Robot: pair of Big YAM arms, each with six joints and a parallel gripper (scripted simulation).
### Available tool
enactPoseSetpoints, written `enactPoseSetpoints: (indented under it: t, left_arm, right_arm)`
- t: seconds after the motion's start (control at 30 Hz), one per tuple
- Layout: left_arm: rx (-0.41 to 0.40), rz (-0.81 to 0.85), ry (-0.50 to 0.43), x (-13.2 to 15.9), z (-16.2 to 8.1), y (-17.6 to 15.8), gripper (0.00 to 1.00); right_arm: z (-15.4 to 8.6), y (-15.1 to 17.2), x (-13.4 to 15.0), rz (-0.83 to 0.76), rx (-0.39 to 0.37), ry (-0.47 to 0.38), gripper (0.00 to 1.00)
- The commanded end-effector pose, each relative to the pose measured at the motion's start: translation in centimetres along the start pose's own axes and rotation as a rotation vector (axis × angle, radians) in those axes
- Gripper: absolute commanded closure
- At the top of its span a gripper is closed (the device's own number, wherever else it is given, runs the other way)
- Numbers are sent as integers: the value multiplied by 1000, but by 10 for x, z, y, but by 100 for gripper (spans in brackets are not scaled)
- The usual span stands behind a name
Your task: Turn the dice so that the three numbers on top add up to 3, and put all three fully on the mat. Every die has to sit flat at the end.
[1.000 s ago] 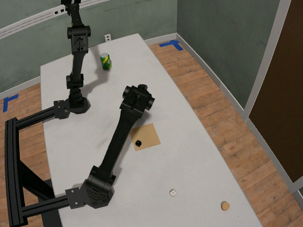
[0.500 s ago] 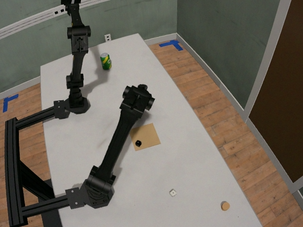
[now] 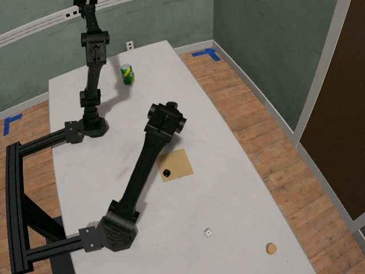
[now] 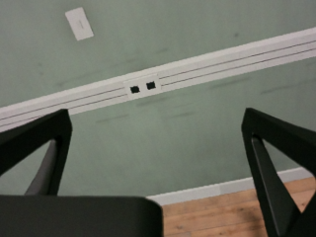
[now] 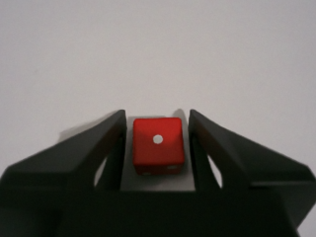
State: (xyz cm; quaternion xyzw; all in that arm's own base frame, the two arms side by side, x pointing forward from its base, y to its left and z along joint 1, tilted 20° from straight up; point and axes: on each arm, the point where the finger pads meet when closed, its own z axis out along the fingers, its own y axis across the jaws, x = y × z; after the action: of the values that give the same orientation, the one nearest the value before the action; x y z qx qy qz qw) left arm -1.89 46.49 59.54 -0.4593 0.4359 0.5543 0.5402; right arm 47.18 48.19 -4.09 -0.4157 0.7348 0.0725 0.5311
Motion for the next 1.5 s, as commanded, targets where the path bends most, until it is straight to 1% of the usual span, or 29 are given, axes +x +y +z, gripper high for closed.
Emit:
enactPoseSetpoints:
  t: [0.0, 0.2, 0.27, 0.3, 0.37, 0.5, 0.53, 0.6, 0.8, 0.93, 0.97, 1.0, 1.03, 1.07, 1.1, 1.2, 1.23, 1.27, 1.4, 1.47]
  left_arm:
    - [-16, 17, -4, -5, -5, 6, 0]
    - [-16, 17, -4, -5, -5, 6, 0]
    - [-16, 17, -4, -5, -5, 6, 0]
    - [-16, 17, -4, -5, -5, 6, 0]
    - [-16, 17, -4, -5, -5, 6, 0]
    - [-16, 17, -4, -5, -5, 6, 0]
    - [-16, 17, -4, -5, -5, 6, 0]
    - [-16, 17, -4, -5, -5, 6, 0]
    - [-16, 17, -4, -5, -5, 6, 0]
    - [-16, 17, -4, -5, -5, 6, 0]
    - [-16, 17, -4, -5, -5, 6, 0]
    - [-16, 17, -4, -5, -5, 6, 0]
    - [-16, 17, -4, -5, -5, 6, 0]
    - [-16, 17, -4, -5, -5, 6, 0]
    - [-16, 17, -4, -5, -5, 6, 0]
    - [-16, 17, -4, -5, -5, 6, 0]
    - [-16, 17, -4, -5, -5, 6, 0]
    - [-16, 17, -4, -5, -5, 6, 0]
    - [-16, 17, -4, -5, -5, 6, 0]
    - [-16, 17, -4, -5, -5, 6, 0]
  right_arm:
    - [14, -14, -16, 8, 26, -50, 61]
    - [13, -14, -16, 8, 26, -50, 61]
    - [1, -15, -12, 7, 23, -38, 61]
    - [-6, -16, -18, 8, 25, -46, 61]
    - [-10, -12, -21, 8, 20, -50, 61]
    - [-25, 2, -25, 6, 4, -56, 61]
    - [-29, 2, -24, 9, 4, -56, 61]
    - [-29, 2, -24, 9, 4, -56, 61]
    - [-49, 2, -23, 11, 4, -55, 61]
    - [-54, 1, -23, 10, 4, -55, 61]
    - [-54, 2, -21, 9, 2, -52, 61]
    - [-51, 6, -11, 5, -3, -35, 61]
    - [-51, 6, -9, 5, -3, -33, 61]
    - [-52, 6, -11, 6, -2, -35, 61]
    - [-53, 3, -21, 10, 3, -52, 61]
    - [-55, 1, -25, 10, 4, -56, 61]
    - [-57, 3, -19, 6, -4, -30, 61]
    - [-58, 4, -19, 6, -7, -20, 61]
    - [-64, 4, -32, 7, -6, -23, 61]
    - [-68, 3, -43, 8, -4, -28, 61]
